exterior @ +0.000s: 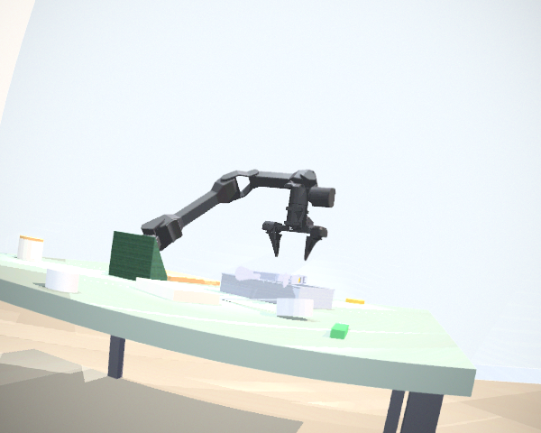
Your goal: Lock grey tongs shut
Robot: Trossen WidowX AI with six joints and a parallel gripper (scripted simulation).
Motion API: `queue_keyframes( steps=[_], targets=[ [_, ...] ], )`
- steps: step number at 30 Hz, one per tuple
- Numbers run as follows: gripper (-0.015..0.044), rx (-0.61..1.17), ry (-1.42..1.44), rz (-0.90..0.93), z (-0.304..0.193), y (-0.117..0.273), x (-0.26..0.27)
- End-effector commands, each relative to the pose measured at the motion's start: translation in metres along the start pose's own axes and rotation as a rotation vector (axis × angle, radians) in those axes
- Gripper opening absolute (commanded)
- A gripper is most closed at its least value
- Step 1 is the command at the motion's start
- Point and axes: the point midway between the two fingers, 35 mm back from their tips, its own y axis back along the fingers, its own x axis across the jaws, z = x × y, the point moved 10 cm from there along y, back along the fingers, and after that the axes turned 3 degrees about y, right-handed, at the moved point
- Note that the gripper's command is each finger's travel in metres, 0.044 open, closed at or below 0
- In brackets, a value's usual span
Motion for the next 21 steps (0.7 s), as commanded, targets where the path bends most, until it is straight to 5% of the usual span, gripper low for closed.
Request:
queue_keyframes(
  steps=[1,21],
  targets=[
    [0.044,-0.009,0.01,0.0,0.002,0.001,-0.004],
    [0.044,-0.007,0.01,0.0,0.002,-0.021,-0.007]
  ],
)
